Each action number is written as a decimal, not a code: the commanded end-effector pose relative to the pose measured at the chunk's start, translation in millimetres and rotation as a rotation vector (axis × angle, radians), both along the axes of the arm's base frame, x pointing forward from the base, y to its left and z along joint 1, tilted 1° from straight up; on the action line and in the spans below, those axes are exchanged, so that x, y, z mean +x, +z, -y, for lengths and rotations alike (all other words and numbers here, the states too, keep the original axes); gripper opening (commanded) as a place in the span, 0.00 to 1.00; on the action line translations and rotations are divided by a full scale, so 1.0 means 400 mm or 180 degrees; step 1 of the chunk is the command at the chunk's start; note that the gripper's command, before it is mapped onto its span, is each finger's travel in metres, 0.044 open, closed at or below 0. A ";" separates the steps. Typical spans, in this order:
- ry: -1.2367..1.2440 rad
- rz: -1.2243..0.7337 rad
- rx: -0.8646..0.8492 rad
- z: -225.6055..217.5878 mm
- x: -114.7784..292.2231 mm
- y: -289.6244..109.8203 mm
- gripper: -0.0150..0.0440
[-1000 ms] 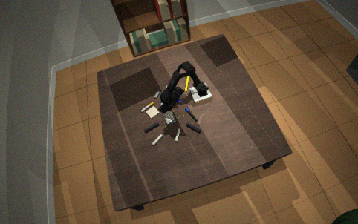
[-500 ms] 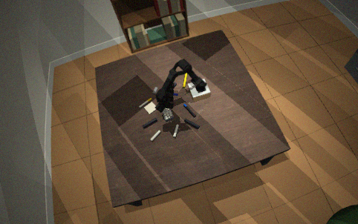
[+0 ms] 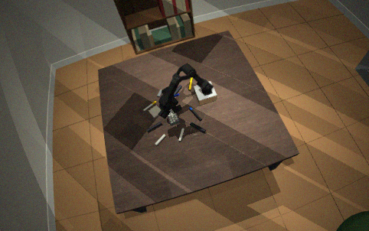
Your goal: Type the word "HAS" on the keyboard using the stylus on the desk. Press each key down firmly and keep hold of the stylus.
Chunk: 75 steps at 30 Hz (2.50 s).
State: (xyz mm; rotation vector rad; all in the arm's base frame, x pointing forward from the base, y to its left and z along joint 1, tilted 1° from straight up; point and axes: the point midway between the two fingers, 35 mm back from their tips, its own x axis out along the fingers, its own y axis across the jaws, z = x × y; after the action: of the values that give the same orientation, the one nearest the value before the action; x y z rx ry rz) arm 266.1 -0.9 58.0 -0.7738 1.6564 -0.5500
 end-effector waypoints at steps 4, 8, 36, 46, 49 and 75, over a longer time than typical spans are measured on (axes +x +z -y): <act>0.0590 -0.0533 -0.0057 -0.008 0.031 0.015 0.25; 0.0928 -0.0873 -0.0095 -0.012 0.046 0.021 0.25; 0.2861 -0.3228 -0.0428 -0.048 0.144 0.060 0.25; 0.2860 -0.3230 -0.0426 -0.046 0.143 -0.022 0.25; 0.2860 -0.3230 -0.0426 -0.046 0.143 -0.025 0.25; 0.2860 -0.3228 -0.0426 -0.048 0.152 -0.041 0.39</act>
State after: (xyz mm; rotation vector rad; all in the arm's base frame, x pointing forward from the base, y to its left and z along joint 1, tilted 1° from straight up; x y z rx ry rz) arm 325.8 18.5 43.3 -1.9477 1.8796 0.4741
